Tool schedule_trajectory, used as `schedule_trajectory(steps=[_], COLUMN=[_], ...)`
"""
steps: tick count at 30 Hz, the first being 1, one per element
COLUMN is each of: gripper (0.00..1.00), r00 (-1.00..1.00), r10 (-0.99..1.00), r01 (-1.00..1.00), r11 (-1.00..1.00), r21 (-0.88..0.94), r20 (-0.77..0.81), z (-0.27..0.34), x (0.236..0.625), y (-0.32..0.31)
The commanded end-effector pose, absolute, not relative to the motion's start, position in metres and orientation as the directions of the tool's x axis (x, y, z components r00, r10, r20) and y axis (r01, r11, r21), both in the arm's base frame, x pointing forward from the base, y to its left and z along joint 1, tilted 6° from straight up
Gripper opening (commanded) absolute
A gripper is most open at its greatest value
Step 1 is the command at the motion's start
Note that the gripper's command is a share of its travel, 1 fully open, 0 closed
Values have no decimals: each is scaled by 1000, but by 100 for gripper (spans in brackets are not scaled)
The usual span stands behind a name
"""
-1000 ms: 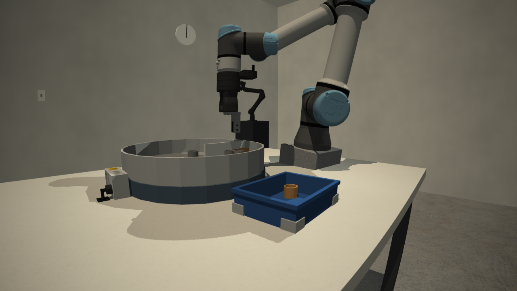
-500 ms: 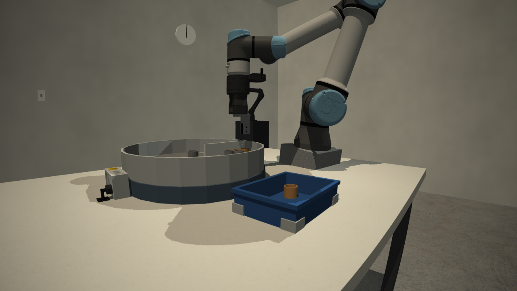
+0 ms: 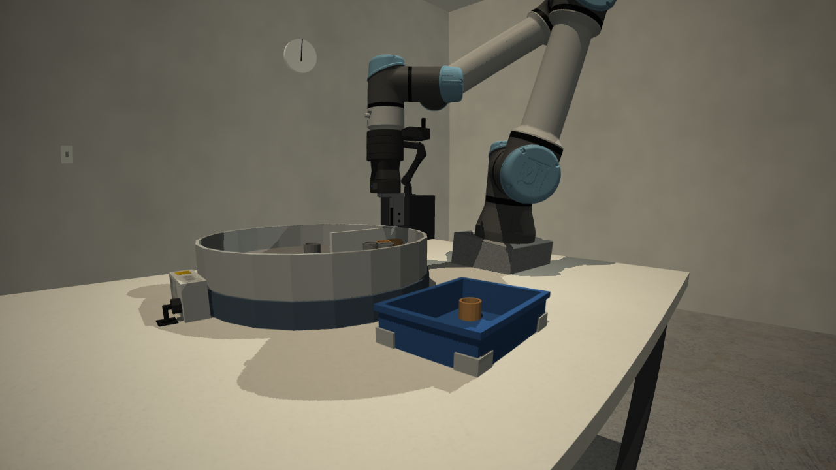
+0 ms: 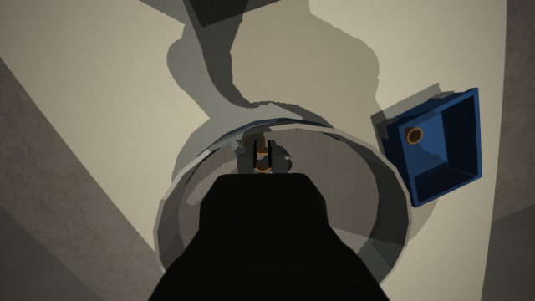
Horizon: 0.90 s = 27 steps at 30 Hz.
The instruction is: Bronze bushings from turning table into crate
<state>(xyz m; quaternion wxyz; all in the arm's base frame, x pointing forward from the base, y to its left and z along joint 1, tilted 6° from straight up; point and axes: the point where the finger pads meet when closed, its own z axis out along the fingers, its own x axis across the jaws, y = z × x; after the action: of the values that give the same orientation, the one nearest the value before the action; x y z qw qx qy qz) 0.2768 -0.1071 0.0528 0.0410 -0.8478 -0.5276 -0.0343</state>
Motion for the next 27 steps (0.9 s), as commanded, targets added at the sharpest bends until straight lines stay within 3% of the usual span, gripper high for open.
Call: schedule_trajectory(steps=[1, 27], gripper=[40, 40], r00=[441, 441], r10=[892, 892], r01=[897, 897], r11=[-440, -440], r21=[-32, -32], r20=[101, 101], z=[52, 43], x=[277, 277], y=[-107, -106])
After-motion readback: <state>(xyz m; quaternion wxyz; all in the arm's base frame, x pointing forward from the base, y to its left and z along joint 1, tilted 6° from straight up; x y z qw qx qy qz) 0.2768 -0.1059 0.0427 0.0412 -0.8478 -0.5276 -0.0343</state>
